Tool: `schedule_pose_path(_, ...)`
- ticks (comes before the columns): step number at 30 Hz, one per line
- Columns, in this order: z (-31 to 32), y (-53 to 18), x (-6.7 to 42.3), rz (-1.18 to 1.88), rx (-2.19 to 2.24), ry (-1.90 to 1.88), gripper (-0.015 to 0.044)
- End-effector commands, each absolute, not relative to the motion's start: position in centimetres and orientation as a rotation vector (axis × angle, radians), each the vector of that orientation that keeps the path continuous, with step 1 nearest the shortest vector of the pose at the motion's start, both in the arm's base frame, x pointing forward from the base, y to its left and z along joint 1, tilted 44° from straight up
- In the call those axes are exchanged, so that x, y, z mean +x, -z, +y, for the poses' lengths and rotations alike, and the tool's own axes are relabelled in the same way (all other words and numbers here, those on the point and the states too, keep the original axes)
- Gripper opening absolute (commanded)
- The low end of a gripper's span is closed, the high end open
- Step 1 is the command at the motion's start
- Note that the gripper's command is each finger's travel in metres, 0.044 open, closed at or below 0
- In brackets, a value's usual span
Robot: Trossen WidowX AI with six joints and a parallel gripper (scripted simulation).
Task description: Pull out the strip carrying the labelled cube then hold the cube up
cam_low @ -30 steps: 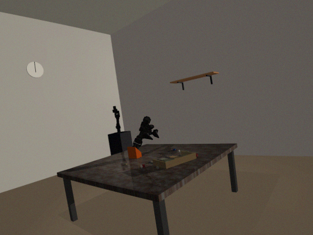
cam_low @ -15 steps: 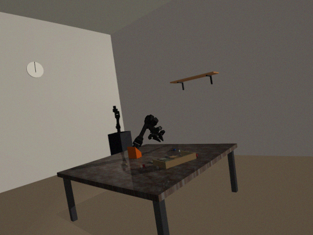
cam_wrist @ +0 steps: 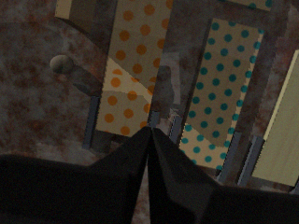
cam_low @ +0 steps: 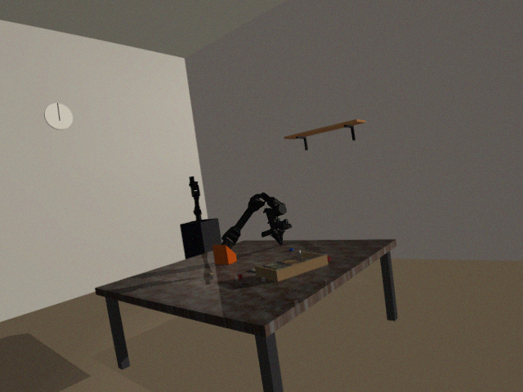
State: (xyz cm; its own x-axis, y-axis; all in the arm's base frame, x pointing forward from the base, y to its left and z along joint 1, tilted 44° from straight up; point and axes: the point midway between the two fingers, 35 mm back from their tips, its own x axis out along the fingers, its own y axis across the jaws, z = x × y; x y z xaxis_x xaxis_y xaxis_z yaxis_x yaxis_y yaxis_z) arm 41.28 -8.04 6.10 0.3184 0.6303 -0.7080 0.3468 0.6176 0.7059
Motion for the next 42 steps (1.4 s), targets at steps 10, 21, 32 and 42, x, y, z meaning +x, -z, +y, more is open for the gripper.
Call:
schedule_pose_path(10, -3.9, -6.0, 42.2, 1.518, 0.941, -0.276, 0.0000)
schedule_pose_path(21, -2.8, -4.8, 42.6, 1.518, 0.941, -0.275, 0.0000)
schedule_pose_path(32, -1.5, -3.6, 42.9, 1.517, 0.941, -0.275, 0.0000)
schedule_pose_path(42, -0.3, -2.5, 43.1, 1.517, 0.942, -0.276, 0.0000)
